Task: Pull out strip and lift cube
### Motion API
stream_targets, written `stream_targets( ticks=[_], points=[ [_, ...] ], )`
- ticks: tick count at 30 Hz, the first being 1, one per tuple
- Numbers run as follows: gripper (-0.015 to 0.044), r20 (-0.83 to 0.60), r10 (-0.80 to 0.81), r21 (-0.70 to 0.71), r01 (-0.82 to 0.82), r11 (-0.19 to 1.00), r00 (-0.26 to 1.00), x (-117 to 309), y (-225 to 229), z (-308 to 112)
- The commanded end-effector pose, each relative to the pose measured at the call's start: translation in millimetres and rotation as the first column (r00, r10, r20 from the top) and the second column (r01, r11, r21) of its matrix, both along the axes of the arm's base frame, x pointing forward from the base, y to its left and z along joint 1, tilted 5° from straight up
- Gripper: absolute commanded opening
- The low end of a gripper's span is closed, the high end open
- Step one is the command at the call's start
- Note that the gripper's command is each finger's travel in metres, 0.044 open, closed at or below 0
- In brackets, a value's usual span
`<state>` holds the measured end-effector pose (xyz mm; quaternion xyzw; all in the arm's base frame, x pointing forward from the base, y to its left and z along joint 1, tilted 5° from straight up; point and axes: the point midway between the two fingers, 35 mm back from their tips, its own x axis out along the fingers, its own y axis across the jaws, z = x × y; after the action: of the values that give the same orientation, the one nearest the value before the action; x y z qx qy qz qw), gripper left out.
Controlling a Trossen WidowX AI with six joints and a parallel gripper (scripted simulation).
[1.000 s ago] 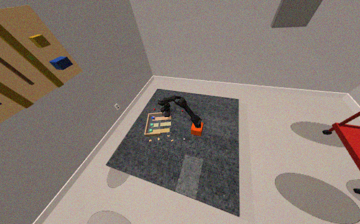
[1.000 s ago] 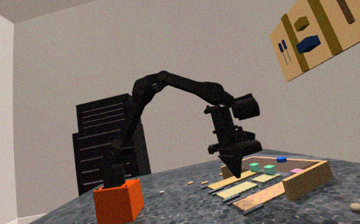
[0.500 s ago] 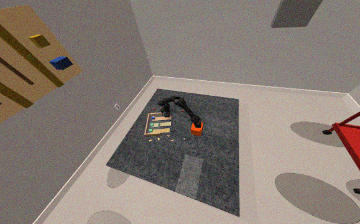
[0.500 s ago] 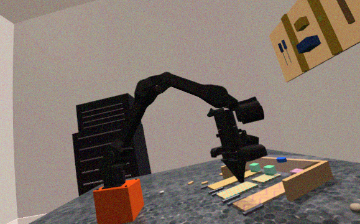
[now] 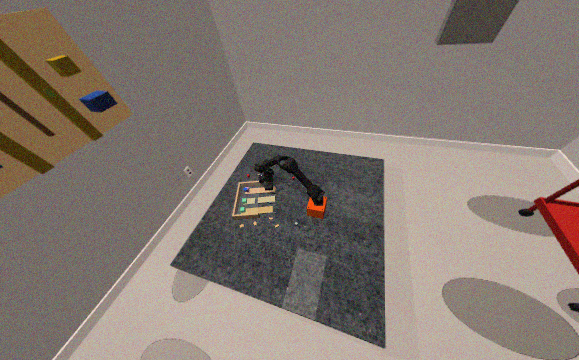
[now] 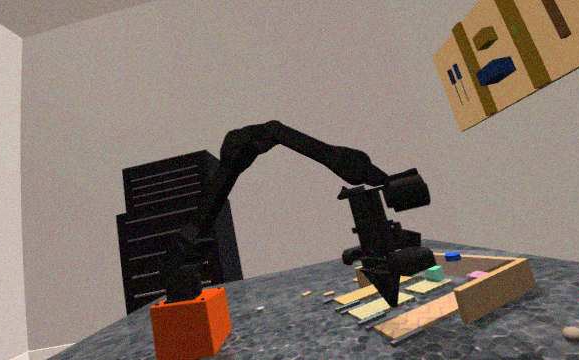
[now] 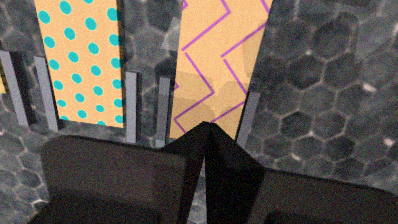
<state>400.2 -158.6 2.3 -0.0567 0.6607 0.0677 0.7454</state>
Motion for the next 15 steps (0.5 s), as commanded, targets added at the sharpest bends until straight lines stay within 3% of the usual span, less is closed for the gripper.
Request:
stream_targets(
  ticks=[1,15],
  points=[
    [0.0000,-0.012,-0.002,0.003,0.002,1.000,1.000,-2,1,-10],
    [0.0000,-0.012,-0.002,0.003,0.002,1.000,1.000,-1,2,-33]
  ],
)
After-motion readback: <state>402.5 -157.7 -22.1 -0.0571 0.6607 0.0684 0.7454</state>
